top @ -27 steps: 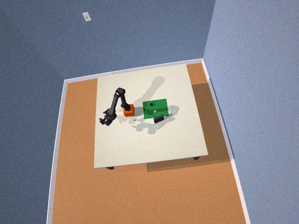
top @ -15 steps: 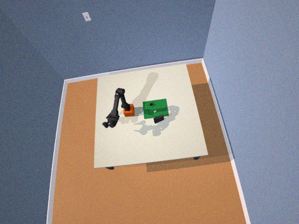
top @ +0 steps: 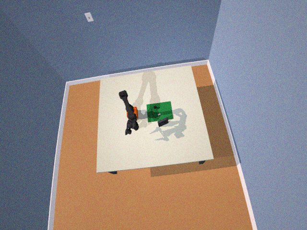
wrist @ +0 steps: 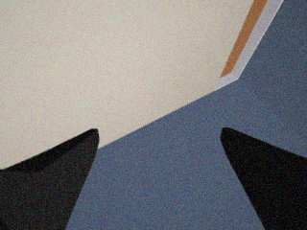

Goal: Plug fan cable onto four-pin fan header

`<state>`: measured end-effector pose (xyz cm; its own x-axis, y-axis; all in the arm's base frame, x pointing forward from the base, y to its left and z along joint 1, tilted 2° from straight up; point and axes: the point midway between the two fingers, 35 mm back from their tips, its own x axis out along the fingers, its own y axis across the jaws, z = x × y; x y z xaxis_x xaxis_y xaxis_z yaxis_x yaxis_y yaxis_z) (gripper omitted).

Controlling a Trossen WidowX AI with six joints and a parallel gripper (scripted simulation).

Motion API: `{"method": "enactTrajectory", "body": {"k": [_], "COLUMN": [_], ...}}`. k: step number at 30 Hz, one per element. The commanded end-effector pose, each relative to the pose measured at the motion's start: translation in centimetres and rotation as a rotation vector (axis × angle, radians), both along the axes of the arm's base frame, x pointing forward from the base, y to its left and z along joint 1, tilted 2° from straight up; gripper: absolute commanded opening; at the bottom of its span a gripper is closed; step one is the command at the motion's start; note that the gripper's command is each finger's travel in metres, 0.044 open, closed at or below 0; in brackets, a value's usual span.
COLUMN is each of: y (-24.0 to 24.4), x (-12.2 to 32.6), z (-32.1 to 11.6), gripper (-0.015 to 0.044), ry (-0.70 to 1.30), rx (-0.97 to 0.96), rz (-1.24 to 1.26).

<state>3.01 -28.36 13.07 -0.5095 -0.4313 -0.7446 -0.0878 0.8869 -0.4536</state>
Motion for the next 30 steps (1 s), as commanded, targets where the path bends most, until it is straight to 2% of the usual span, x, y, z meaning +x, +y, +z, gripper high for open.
{"method": "enactTrajectory", "body": {"k": [1,6,15,23,30], "y": [1.5,3.8,11.9,25.2,37.8], "x": [5.6,11.1,20.5,26.2,25.6], "z": [-0.3,-0.7,-1.4,-1.9,-1.8], "gripper": [0.044,0.044,0.044,0.044,0.044], "ry": [-0.088,-0.189,-0.371,-0.482,-0.459], "rx": [0.012,0.037,0.151,0.398,0.629], "rz": [0.128,0.229,0.4,0.514,0.564]}}
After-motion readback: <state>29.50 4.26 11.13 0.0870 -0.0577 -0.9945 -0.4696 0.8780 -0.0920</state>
